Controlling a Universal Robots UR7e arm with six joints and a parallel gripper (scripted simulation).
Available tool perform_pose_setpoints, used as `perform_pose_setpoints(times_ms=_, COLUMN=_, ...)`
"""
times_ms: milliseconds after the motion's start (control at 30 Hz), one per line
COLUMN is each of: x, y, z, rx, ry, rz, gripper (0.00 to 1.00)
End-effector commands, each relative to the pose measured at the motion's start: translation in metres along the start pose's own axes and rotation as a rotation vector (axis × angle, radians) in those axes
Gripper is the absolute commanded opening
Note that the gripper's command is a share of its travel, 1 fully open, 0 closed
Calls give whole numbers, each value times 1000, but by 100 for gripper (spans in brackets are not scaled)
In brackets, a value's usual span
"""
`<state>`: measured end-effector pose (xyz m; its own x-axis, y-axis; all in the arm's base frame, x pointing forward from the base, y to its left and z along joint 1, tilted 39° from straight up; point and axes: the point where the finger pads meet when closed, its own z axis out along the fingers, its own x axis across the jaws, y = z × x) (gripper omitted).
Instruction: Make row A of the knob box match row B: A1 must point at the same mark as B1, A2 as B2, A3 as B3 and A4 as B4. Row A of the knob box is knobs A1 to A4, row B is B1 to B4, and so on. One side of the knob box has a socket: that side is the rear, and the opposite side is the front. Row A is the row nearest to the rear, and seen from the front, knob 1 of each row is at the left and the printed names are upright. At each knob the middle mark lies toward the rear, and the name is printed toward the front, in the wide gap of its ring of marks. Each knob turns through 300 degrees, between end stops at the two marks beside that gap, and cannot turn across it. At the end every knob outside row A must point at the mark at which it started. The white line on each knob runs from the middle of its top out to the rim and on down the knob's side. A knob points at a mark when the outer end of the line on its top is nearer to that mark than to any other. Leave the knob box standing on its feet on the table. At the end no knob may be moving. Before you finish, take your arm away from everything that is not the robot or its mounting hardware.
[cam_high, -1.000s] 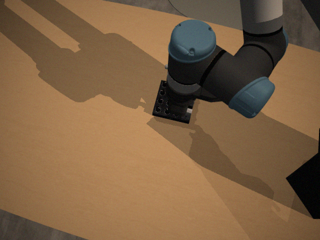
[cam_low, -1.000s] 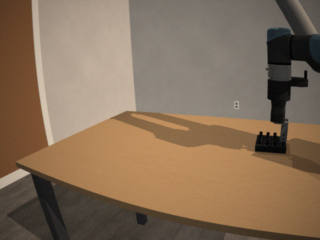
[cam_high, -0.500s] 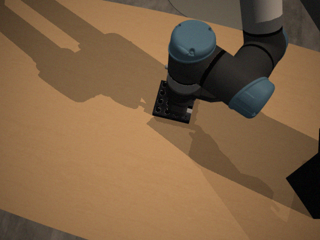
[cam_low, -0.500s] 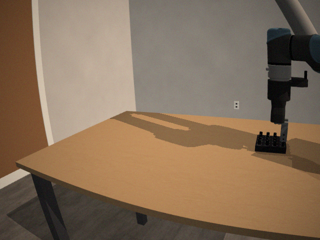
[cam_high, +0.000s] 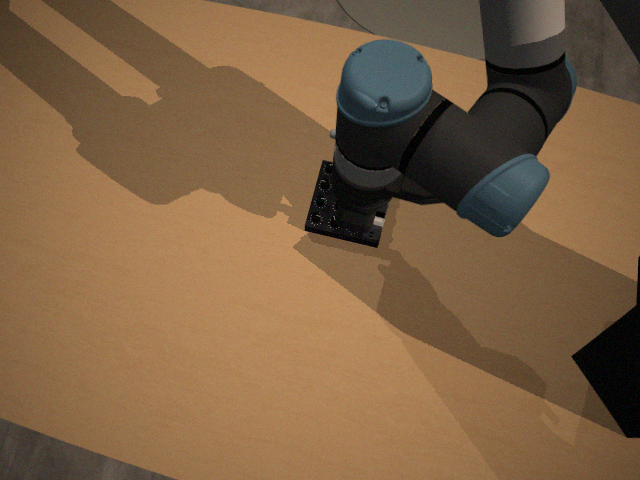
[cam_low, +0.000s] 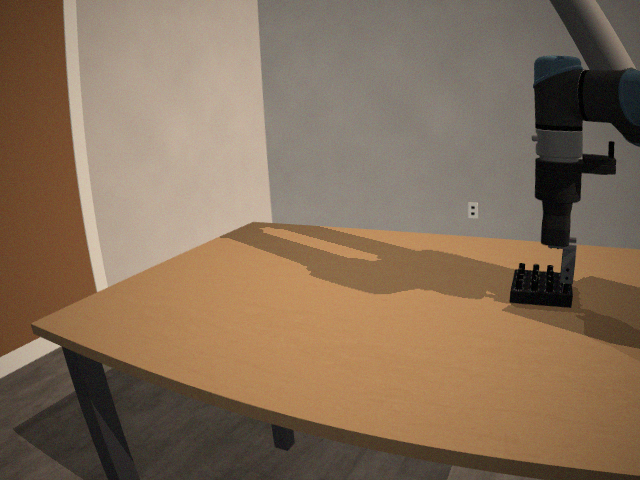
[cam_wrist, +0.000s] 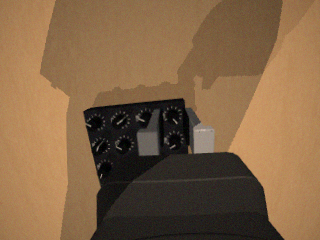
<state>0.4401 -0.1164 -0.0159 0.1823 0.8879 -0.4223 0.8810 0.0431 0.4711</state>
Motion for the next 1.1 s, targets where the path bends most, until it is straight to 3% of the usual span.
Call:
perform_pose_setpoints(times_ms=0, x=0, y=0, z=0, rx=-1, ry=0, rz=0, gripper=46)
perform_pose_setpoints(times_ms=1067, x=0, y=0, z=12, rx=-1, ry=0, rz=0, gripper=46)
